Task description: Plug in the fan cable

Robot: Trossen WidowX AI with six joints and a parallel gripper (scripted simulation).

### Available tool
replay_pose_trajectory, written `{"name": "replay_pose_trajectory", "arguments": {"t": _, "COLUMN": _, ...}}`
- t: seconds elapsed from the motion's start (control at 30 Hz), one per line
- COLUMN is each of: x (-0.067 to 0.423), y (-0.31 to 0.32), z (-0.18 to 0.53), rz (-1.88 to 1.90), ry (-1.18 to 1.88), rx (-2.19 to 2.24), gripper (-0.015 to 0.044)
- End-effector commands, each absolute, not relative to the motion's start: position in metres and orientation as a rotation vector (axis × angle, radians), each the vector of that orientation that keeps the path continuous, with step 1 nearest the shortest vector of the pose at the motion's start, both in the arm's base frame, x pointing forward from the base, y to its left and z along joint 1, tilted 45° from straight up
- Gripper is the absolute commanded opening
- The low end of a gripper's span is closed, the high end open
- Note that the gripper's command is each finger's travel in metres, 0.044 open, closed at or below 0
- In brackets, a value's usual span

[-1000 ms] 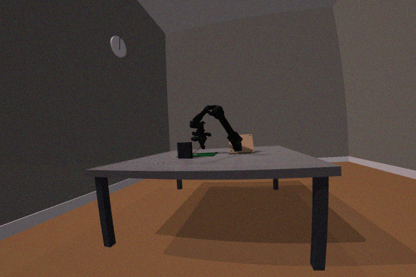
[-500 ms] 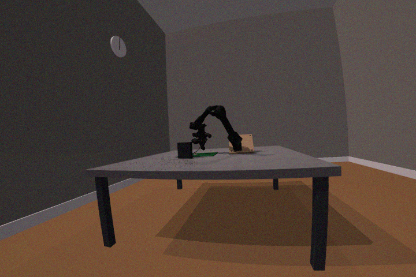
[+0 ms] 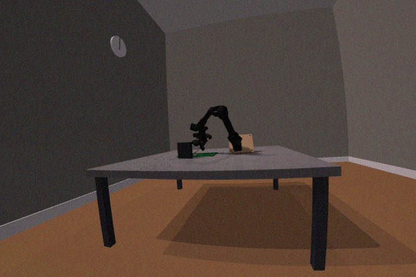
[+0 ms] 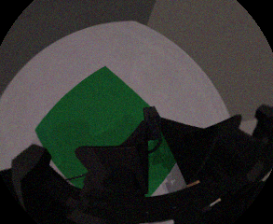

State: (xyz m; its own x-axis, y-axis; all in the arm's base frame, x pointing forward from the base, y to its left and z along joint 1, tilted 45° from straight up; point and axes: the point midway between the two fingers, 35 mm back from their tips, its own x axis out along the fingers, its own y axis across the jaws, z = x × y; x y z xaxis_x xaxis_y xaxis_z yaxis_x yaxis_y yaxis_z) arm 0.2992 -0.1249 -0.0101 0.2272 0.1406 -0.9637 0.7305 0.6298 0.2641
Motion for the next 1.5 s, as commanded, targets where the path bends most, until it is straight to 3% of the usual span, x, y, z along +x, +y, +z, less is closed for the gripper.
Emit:
{"name": "replay_pose_trajectory", "arguments": {"t": 0.0, "x": 0.299, "y": -0.125, "z": -0.009, "rz": -0.51, "ry": 1.263, "rx": 0.818, "gripper": 0.0}}
{"name": "replay_pose_trajectory", "arguments": {"t": 1.47, "x": 0.295, "y": -0.113, "z": 0.008, "rz": -0.708, "ry": 0.739, "rx": 0.766, "gripper": 0.0}}
